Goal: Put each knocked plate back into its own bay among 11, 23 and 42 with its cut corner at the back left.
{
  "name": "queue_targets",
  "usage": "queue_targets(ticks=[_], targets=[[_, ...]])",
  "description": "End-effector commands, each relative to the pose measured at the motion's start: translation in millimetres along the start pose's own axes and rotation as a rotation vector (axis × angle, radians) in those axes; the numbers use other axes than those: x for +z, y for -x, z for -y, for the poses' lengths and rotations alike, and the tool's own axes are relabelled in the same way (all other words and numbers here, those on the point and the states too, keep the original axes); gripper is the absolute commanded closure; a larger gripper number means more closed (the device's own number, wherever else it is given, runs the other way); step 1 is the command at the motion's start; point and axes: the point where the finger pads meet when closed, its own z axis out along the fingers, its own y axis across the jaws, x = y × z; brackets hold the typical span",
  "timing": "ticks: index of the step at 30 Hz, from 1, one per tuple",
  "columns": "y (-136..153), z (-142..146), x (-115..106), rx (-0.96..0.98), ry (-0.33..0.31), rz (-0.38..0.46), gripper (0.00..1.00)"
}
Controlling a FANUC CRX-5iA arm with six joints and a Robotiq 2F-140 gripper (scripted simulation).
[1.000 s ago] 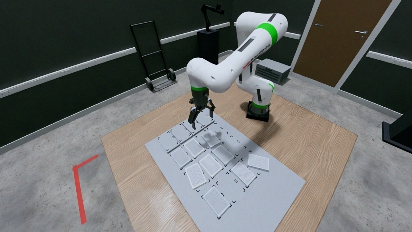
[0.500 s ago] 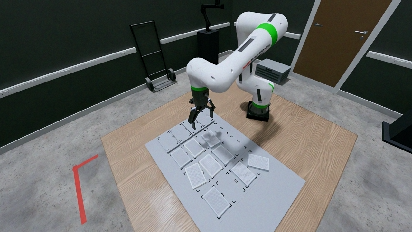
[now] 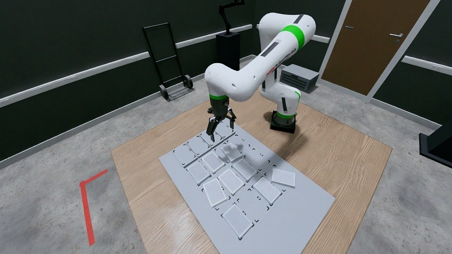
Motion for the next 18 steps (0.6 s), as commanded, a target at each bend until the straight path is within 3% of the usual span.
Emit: queue_targets(ticks=[1, 5, 18], targets=[[0, 1, -1, 0.0, -0.002, -0.001, 0.0], [0, 1, -1, 0.0, -0.002, -0.001, 0.0], [52, 1, -1, 0.0, -0.002, 0.0, 0.0]])
